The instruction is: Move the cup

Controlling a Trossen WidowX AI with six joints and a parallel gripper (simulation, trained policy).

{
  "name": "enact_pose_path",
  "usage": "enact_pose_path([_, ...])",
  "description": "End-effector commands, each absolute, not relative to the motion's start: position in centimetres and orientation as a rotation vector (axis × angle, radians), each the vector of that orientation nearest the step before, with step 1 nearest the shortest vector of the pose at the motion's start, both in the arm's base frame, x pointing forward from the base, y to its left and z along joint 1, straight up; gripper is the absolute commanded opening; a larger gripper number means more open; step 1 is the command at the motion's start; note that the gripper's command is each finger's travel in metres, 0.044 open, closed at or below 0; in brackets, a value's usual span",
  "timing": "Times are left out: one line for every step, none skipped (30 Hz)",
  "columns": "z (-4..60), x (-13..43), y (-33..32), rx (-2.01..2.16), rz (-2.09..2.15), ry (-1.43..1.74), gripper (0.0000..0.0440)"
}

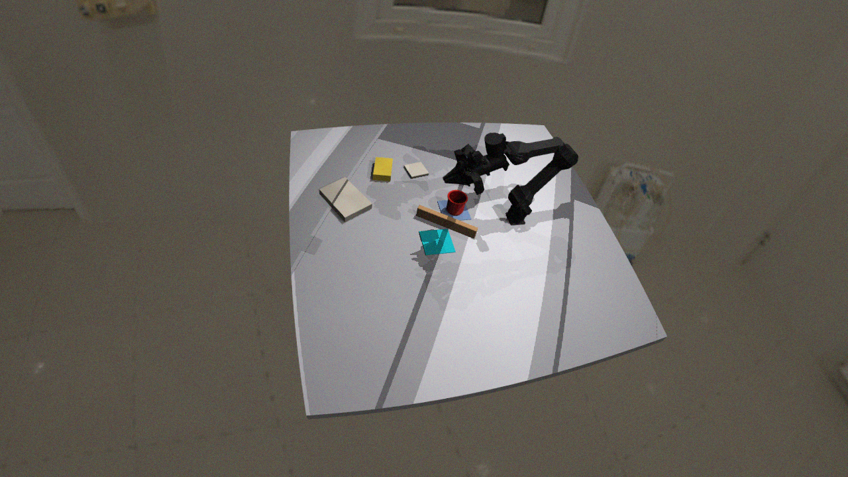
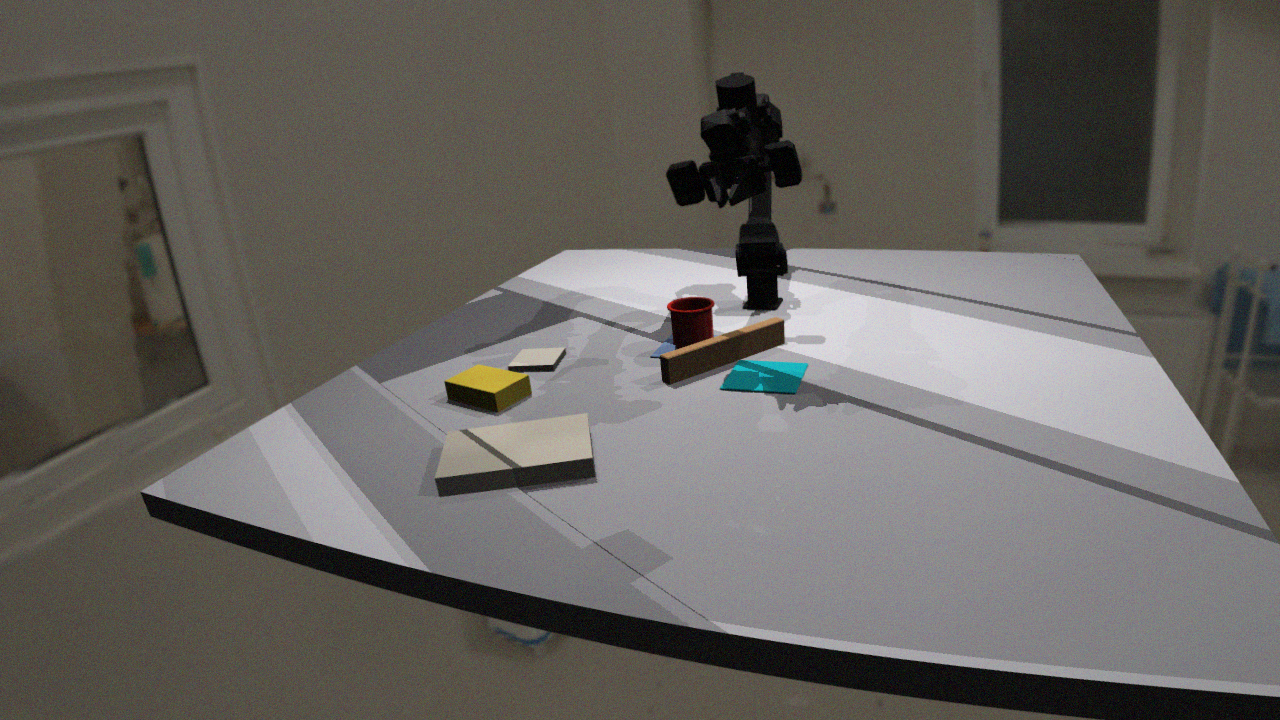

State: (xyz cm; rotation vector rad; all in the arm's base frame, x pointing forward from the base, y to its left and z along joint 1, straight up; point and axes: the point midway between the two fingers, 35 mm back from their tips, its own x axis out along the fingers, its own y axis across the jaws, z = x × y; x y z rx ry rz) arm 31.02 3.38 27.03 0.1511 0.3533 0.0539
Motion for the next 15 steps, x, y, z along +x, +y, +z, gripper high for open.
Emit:
enact_pose_path([26.9, 30.9, 4.0, 0.175, 0.066, 0.403, 0.0065])
enact_pose_path([26.9, 30.9, 4.1, 0.180, 0.067, 0.420, 0.0067])
enact_pose_path([26.8, 30.8, 4.2, 0.185, 0.067, 0.436, 0.0068])
enact_pose_path([26.7, 30.8, 4.3, 0.190, 0.068, 0.452, 0.0069])
enact_pose_path([26.6, 30.7, 4.4, 0.195, 0.068, 0.468, 0.0070])
enact_pose_path([26.5, 30.6, 4.5, 0.200, 0.067, 0.485, 0.0071])
enact_pose_path([26.4, 30.6, 4.6, 0.204, 0.067, 0.501, 0.0072])
enact_pose_path([26.2, 30.5, 4.7, 0.208, 0.066, 0.518, 0.0072])
enact_pose_path([26.1, 30.5, 4.8, 0.212, 0.065, 0.535, 0.0073])
enact_pose_path([26.0, 30.4, 4.9, 0.215, 0.064, 0.551, 0.0073])
enact_pose_path([25.9, 30.3, 4.9, 0.218, 0.063, 0.568, 0.0074])
enact_pose_path([25.8, 30.3, 5.0, 0.221, 0.062, 0.585, 0.0074])
enact_pose_path([25.7, 30.2, 5.1, 0.223, 0.060, 0.602, 0.0075])
enact_pose_path([25.5, 30.1, 5.1, 0.225, 0.058, 0.619, 0.0076])
enact_pose_path([25.4, 30.0, 5.2, 0.226, 0.057, 0.636, 0.0077])
